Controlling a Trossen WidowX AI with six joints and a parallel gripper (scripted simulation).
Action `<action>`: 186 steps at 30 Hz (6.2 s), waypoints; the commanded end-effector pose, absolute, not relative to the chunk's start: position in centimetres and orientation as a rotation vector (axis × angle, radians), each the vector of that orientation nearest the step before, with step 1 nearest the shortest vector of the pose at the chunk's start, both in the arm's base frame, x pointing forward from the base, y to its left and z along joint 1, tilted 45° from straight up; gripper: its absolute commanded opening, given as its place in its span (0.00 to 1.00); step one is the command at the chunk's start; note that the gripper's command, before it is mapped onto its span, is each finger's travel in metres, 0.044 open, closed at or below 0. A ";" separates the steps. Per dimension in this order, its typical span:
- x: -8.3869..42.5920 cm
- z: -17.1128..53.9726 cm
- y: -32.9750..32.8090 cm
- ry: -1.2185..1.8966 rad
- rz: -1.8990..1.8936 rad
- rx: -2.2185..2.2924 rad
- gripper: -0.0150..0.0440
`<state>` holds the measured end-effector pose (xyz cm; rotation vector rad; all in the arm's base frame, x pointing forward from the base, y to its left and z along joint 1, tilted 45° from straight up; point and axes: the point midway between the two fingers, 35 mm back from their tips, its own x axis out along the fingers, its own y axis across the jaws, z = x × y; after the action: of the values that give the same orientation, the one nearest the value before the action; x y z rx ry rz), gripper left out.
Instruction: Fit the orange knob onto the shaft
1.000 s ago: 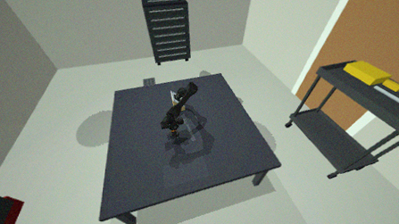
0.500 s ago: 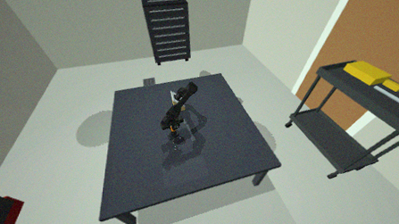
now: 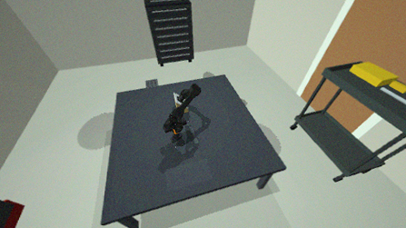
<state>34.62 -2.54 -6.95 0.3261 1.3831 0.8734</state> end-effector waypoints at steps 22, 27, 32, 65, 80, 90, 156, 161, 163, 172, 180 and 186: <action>34.5 -6.4 -2.7 1.272 1.011 0.163 0.25; 34.5 -6.7 -2.7 1.272 1.011 0.163 0.25; 34.5 -6.8 -2.7 1.272 1.011 0.163 0.25; 34.6 -7.0 -2.4 1.263 1.021 0.151 0.25; 34.6 -7.0 -2.4 1.263 1.021 0.151 0.25; 34.5 -6.5 -2.5 1.246 1.041 0.126 0.25; 34.4 -7.0 -2.3 1.240 1.048 0.117 0.25; 34.4 -7.0 -2.3 1.226 1.064 0.097 0.25; 34.4 -7.0 -2.3 1.220 1.071 0.088 0.25; 34.5 -7.0 -2.2 1.203 1.089 0.065 0.25; 34.7 -7.4 -1.9 1.206 1.085 0.070 0.25; 34.7 -7.7 -1.5 1.206 1.085 0.070 0.25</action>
<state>34.53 -1.74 -7.56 0.0676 1.2142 1.0886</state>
